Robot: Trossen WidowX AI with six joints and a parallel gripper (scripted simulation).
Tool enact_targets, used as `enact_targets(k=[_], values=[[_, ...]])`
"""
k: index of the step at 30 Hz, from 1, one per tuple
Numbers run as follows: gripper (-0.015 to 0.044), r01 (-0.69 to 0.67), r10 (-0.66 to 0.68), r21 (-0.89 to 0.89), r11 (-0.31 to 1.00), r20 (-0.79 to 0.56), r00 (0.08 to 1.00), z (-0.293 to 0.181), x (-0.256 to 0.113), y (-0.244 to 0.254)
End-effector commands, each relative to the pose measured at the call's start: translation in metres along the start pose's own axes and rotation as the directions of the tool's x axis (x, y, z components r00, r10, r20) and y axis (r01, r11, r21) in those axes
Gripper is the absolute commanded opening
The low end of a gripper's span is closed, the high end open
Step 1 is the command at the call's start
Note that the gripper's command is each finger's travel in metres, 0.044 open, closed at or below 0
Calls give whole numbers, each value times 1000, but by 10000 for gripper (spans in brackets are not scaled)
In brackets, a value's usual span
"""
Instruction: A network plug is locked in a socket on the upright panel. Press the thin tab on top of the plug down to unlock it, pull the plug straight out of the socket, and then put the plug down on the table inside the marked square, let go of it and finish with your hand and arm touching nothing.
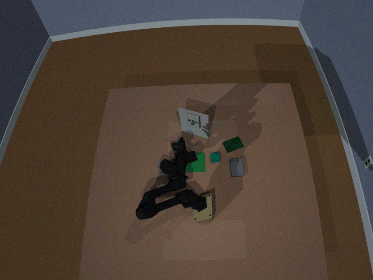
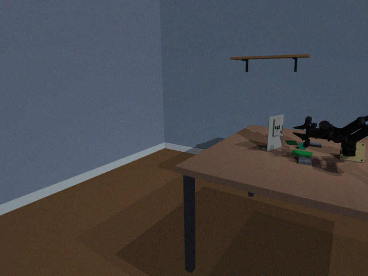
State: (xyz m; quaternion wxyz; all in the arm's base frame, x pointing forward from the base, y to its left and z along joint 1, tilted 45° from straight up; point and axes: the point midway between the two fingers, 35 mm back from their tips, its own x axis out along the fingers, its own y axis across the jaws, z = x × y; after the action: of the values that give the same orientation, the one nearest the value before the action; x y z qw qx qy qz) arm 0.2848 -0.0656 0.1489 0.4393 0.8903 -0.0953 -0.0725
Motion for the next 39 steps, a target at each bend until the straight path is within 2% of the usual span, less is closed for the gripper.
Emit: enact_targets(k=[1, 8, 39], values=[[156, 6, -8, 124, 992, 16, 1000, 10, -7, -8], [156, 6, -8, 130, 992, 17, 1000, 10, -6, -8], [156, 4, -6, 129, 992, 15, 1000, 27, 51, -10]])
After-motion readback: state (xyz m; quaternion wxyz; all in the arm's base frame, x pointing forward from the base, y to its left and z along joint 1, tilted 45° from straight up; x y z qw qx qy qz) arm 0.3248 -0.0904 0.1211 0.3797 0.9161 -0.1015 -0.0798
